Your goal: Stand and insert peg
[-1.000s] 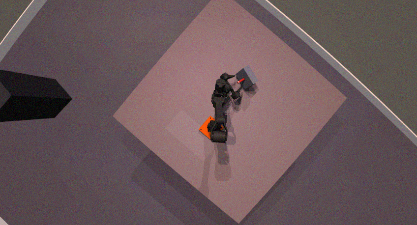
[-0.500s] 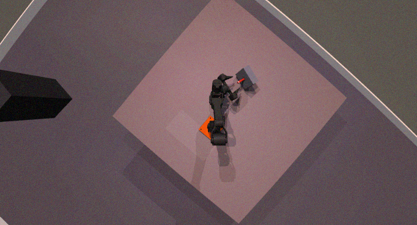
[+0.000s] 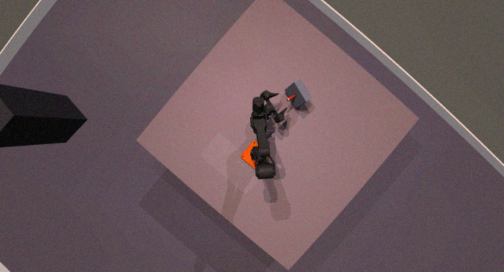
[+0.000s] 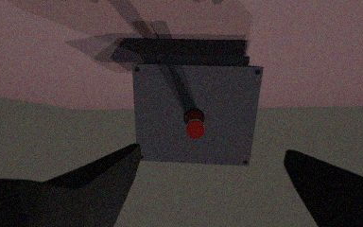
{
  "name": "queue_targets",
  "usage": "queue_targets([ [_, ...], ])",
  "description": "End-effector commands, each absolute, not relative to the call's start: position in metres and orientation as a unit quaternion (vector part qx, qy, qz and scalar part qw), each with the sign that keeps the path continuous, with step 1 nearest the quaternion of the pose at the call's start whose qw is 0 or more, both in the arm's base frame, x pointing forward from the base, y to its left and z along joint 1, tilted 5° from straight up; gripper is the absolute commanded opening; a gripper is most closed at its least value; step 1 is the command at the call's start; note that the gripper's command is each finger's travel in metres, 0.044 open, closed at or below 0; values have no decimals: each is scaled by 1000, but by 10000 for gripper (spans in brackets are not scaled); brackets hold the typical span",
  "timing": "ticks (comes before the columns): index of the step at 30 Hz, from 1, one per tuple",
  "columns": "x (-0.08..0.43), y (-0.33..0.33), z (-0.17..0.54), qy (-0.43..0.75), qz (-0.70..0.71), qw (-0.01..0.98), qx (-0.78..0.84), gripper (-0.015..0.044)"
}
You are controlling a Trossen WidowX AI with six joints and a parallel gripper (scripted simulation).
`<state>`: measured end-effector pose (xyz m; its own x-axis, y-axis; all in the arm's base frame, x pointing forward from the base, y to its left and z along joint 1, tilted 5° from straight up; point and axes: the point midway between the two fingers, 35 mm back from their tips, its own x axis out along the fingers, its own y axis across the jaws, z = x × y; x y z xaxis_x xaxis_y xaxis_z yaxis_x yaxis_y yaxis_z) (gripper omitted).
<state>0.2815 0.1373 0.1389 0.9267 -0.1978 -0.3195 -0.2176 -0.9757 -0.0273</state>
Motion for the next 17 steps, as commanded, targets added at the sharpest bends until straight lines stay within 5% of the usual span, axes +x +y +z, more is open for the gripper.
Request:
queue_targets([
  [1,276,139,141,106,156,33,-981,440],
  [17,260,143,145,105,153,33,-982,440],
])
